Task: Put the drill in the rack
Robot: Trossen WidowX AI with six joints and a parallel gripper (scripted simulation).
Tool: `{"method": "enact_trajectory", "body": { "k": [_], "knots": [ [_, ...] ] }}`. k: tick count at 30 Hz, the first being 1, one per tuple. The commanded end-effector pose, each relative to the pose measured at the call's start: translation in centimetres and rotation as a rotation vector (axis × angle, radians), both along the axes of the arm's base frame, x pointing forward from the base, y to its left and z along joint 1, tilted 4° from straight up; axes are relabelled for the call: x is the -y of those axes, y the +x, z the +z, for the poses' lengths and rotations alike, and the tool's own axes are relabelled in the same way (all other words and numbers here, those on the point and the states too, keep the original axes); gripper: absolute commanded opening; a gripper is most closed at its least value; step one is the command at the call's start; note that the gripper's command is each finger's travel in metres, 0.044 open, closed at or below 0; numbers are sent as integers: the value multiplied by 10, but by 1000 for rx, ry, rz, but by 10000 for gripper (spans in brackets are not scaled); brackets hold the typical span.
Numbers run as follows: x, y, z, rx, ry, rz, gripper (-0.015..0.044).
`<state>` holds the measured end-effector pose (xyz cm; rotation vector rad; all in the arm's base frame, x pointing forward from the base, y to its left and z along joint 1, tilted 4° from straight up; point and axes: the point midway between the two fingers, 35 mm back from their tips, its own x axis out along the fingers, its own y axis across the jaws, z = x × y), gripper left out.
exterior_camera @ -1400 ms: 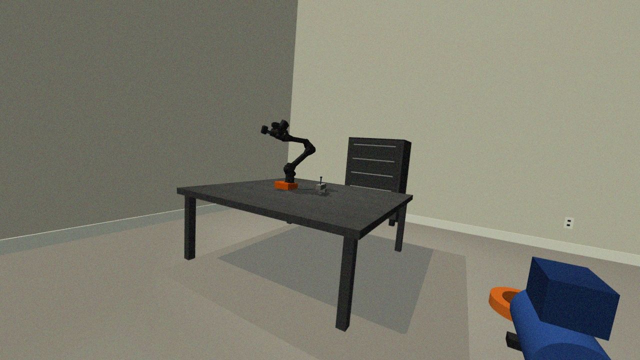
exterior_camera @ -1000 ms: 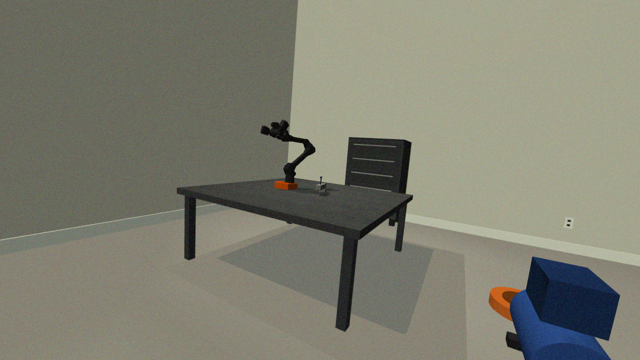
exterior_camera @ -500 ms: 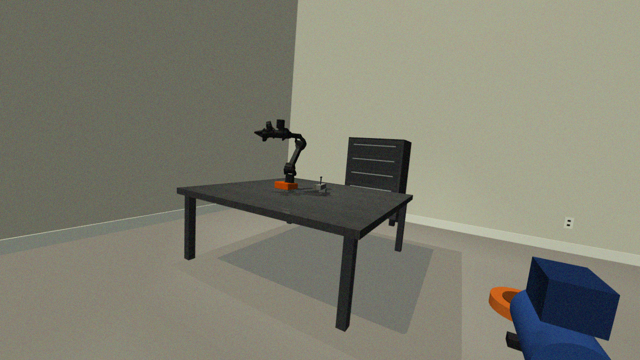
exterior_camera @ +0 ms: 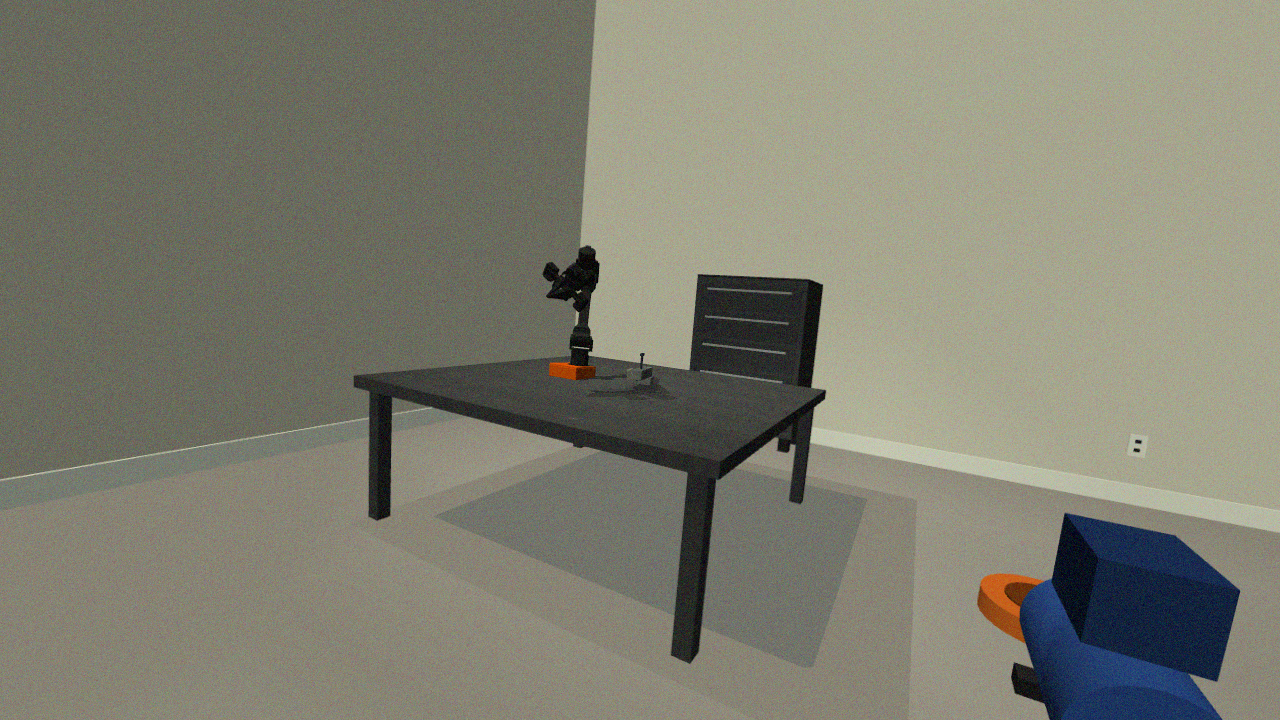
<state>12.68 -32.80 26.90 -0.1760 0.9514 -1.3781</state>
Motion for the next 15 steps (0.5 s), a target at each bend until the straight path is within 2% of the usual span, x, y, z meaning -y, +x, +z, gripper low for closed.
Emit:
{"method": "enact_trajectory", "body": {
  "k": [1,8,15],
  "knots": [
    [-20,51,-21,-34,131,197,0],
    [-95,134,-69,-139,421,573,0],
    [-201,177,-108,-301,740,906,0]
  ]
}}
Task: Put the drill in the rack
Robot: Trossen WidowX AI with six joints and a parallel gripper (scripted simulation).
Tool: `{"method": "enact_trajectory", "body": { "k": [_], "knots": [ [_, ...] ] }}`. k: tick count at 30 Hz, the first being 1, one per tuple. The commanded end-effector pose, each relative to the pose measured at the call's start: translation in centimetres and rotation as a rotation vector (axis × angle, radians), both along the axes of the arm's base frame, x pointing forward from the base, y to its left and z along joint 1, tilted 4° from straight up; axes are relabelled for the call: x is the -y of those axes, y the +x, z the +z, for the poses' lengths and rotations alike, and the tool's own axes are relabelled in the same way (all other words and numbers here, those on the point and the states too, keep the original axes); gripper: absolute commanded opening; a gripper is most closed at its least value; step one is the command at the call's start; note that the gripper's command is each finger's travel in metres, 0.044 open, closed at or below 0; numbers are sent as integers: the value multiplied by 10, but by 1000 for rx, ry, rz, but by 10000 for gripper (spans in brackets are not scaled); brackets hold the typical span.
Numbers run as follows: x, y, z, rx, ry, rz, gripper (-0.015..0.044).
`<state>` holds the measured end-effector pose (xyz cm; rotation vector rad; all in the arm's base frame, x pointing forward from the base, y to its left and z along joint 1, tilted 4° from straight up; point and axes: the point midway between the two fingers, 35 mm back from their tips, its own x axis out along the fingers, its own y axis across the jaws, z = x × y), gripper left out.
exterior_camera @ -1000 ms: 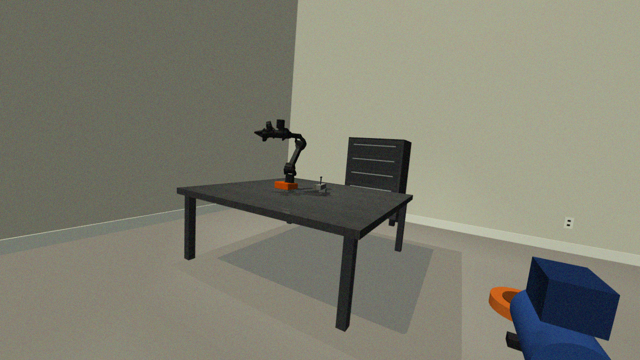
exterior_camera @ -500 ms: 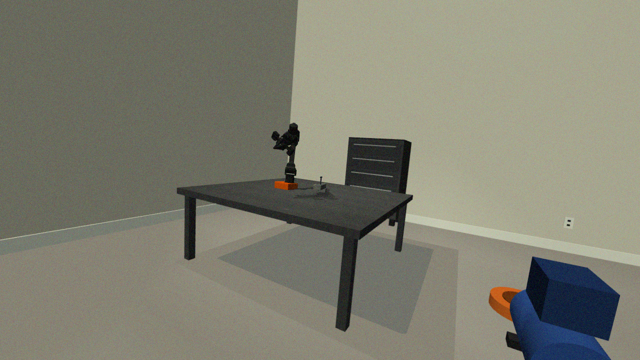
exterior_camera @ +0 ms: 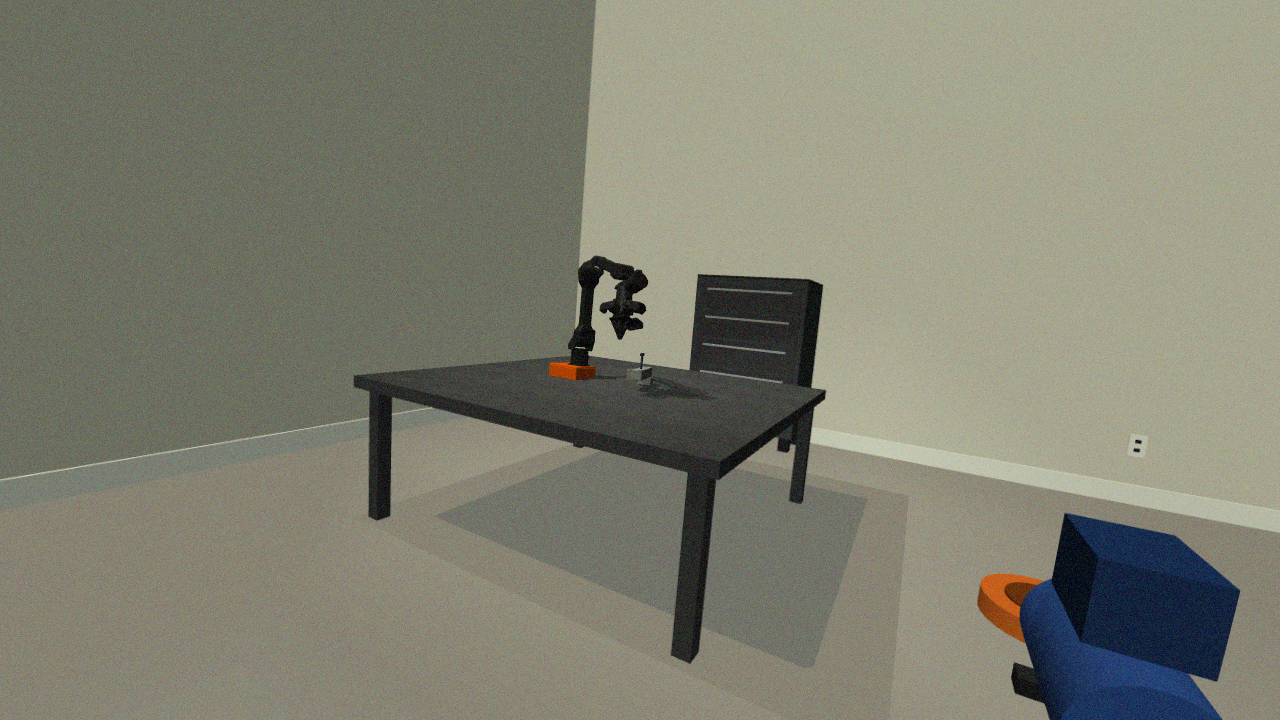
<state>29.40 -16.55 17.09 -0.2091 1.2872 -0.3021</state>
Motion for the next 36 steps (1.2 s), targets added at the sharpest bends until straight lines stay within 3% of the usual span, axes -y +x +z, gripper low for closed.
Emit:
{"method": "enact_trajectory", "body": {
  "k": [1,7,36],
  "knots": [
    [-54,12,-15,-92,137,164,0],
    [-140,10,-32,-270,339,385,0],
    [-142,12,-52,-275,344,391,0]
  ]
}}
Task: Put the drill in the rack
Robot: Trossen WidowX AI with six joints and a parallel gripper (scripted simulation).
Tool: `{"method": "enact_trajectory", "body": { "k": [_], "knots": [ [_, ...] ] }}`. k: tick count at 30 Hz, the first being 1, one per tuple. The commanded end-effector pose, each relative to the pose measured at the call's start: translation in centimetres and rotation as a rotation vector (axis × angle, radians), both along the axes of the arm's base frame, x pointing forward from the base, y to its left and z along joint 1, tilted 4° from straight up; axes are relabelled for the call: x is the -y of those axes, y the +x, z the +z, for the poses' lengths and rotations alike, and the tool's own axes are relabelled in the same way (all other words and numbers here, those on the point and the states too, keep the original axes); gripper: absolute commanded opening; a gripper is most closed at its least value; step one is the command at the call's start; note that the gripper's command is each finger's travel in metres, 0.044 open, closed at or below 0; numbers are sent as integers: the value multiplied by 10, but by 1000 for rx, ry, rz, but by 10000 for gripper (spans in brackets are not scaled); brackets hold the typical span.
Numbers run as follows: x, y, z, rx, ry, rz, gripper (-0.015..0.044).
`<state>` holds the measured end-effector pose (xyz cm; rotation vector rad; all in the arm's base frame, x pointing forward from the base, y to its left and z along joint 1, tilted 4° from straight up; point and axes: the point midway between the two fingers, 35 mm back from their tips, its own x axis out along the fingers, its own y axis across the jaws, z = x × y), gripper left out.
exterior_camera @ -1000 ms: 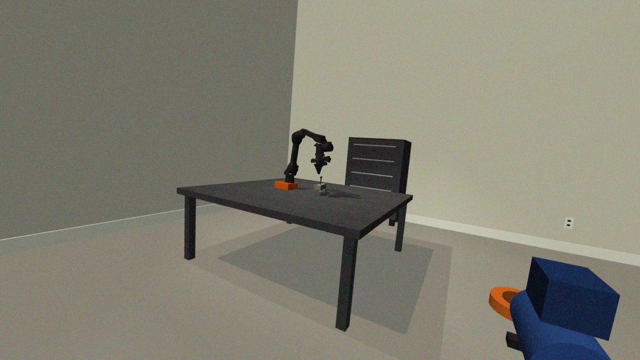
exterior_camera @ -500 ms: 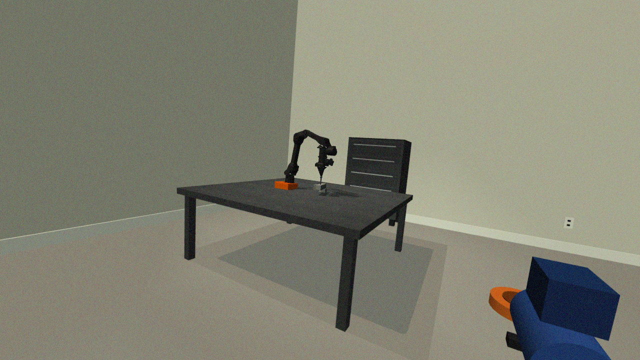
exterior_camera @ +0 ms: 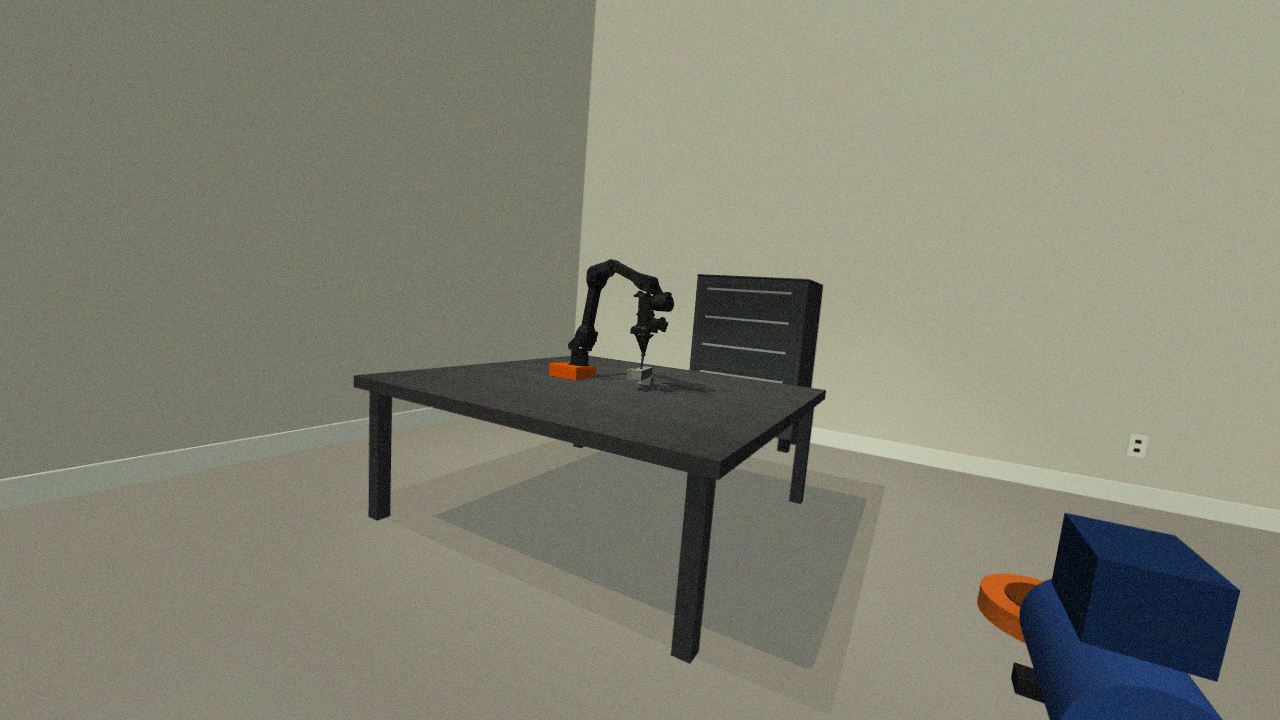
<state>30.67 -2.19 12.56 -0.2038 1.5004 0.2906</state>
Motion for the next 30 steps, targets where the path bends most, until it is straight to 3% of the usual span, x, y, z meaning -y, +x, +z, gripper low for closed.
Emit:
{"method": "enact_trajectory", "body": {
  "k": [1,30],
  "knots": [
    [1,-1,-7,-12,-4,2,0],
    [4,-5,-19,-12,-4,2,0]
  ]
}}
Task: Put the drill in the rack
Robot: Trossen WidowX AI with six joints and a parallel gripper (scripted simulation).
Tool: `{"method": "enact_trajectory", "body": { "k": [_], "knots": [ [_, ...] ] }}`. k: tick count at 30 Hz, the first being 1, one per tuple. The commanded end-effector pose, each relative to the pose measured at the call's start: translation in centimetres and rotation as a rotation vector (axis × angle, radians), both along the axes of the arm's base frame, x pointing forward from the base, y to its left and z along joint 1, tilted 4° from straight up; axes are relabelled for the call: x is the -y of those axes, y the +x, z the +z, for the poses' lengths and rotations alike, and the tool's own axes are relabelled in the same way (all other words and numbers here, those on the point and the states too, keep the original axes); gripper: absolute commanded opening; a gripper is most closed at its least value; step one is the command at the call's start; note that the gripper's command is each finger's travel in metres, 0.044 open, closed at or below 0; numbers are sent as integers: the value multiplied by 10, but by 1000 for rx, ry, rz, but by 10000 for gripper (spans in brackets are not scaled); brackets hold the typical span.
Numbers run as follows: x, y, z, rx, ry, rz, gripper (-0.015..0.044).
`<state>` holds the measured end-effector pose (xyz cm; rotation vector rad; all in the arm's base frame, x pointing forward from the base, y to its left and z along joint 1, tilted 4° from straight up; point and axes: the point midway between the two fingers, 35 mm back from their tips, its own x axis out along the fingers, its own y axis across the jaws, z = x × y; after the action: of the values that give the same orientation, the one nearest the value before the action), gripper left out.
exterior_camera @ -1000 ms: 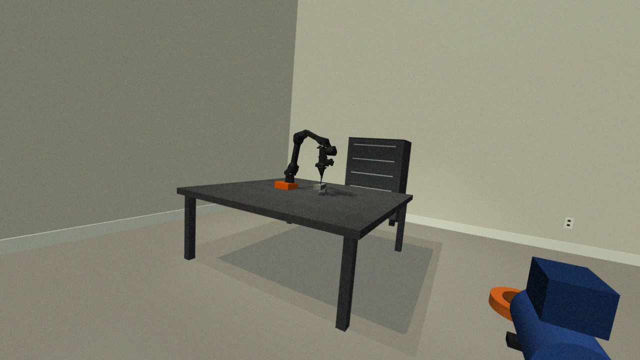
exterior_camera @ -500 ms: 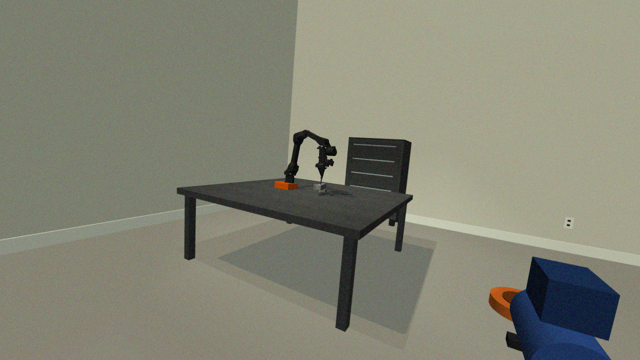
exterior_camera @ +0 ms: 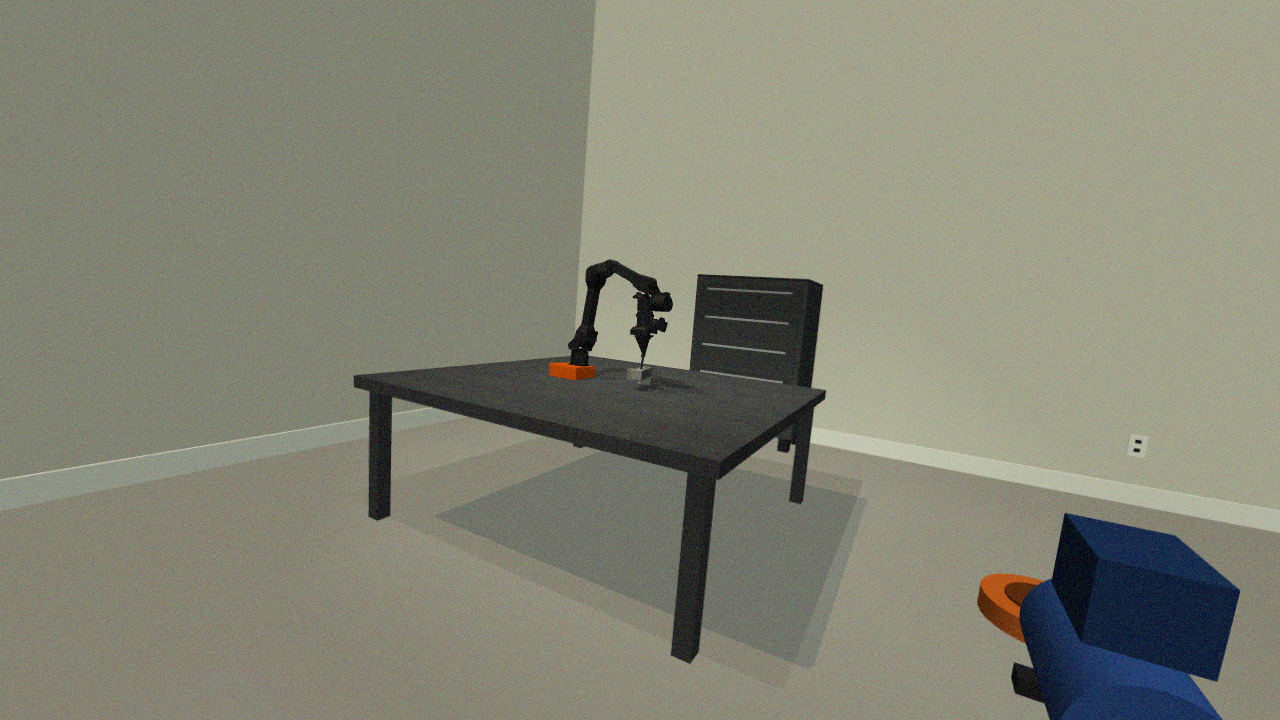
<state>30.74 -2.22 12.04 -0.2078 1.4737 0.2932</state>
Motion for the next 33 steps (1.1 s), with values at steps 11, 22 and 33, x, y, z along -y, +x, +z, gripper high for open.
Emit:
{"method": "enact_trajectory", "body": {
  "k": [11,22,33],
  "knots": [
    [3,-6,-19,-38,-8,-3,0],
    [3,-5,-20,-38,-8,-3,53],
    [2,0,41,-25,-6,14,341]
  ]
}}
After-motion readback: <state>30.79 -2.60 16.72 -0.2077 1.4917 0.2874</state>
